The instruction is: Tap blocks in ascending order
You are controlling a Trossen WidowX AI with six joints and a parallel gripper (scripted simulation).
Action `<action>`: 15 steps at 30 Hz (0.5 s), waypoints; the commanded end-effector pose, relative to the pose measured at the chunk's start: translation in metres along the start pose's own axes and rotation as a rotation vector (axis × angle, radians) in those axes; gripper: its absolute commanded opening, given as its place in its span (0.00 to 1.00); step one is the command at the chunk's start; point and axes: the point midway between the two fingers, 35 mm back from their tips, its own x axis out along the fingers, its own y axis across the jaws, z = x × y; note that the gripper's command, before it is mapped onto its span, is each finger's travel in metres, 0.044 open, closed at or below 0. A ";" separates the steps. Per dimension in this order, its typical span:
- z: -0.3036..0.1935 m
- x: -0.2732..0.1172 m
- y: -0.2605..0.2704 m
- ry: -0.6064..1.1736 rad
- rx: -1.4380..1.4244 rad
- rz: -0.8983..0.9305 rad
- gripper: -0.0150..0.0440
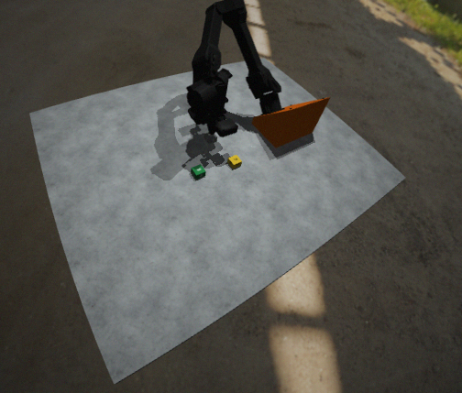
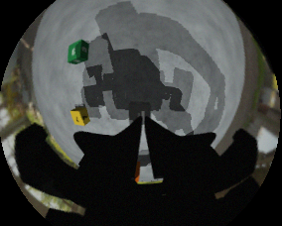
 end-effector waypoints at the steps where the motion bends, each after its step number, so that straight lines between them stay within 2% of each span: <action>1: -0.003 0.005 -0.001 0.005 -0.007 -0.008 0.29; 5: -0.003 0.005 -0.001 0.005 -0.007 -0.008 0.29; 9: -0.002 -0.023 0.000 0.004 -0.007 -0.006 0.29; 13: -0.002 -0.027 0.000 0.005 -0.008 -0.006 0.29; 15: 0.000 -0.044 0.001 0.004 -0.008 -0.003 0.29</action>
